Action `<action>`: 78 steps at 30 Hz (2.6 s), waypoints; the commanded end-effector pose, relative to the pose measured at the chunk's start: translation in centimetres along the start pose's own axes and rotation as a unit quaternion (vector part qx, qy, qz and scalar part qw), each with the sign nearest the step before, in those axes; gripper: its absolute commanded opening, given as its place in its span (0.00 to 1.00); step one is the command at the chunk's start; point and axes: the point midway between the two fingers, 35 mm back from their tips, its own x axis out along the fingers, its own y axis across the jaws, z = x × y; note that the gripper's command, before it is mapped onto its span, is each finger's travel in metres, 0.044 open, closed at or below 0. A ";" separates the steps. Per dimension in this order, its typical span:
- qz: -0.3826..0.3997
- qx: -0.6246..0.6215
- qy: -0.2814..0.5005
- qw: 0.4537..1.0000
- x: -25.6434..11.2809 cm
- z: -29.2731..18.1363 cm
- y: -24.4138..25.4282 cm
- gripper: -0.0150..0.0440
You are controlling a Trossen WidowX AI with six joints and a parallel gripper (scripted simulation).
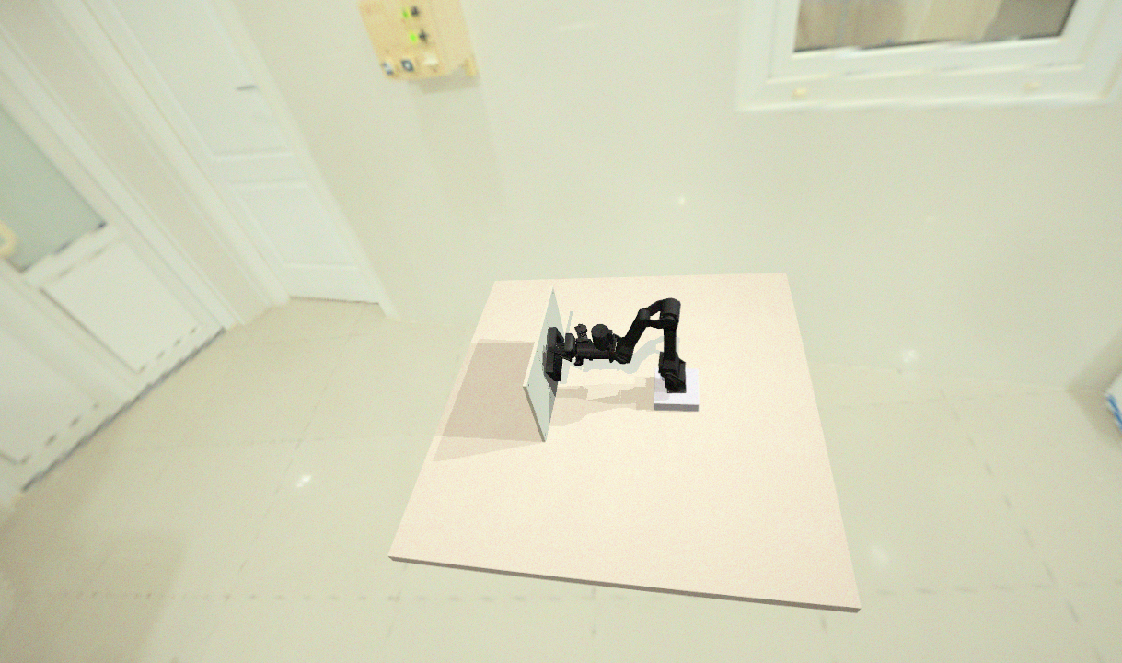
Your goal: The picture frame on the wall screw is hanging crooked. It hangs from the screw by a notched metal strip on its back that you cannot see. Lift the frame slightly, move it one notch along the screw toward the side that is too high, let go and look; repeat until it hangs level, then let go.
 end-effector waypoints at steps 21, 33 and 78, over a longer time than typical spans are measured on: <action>0.000 0.067 0.000 0.998 0.0 0.0 0.0 0.25; 0.000 0.099 0.000 0.995 0.0 0.0 0.0 0.25; 0.000 0.211 0.000 0.977 0.0 0.1 0.0 0.25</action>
